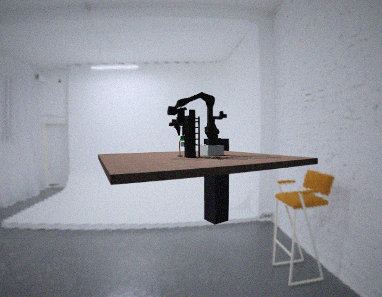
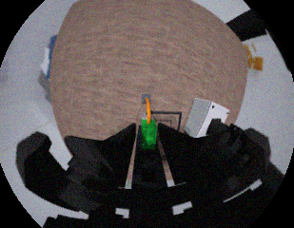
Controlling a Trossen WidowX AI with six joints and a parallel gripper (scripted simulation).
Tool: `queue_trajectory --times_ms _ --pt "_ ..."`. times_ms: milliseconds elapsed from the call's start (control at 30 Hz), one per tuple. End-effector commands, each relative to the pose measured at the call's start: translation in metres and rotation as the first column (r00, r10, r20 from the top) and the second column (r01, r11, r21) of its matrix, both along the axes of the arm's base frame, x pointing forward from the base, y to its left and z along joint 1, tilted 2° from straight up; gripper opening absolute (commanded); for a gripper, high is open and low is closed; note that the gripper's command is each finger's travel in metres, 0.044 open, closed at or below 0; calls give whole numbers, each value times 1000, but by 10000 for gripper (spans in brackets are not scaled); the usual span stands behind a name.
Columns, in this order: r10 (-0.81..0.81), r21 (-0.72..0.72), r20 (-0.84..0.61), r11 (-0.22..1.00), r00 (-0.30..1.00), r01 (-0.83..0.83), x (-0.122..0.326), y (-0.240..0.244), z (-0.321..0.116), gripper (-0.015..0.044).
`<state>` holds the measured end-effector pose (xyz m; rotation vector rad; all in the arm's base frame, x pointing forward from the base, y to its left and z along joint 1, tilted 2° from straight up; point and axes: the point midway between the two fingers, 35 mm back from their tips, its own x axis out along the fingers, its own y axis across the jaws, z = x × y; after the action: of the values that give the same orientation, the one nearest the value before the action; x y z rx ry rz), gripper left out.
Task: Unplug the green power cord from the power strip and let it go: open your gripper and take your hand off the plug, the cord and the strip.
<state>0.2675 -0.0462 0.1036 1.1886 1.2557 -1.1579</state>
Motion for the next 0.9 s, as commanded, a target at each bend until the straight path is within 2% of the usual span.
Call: queue_trajectory --times_ms 0,833,867 --pt "-4 -1 -8 1000 1000 4 -3 7 -1 160" --pt "-4 0 -8 1000 1000 4 -4 18 -13 160" --pt "0 0 -4 1000 1000 0 -3 18 -10 134"
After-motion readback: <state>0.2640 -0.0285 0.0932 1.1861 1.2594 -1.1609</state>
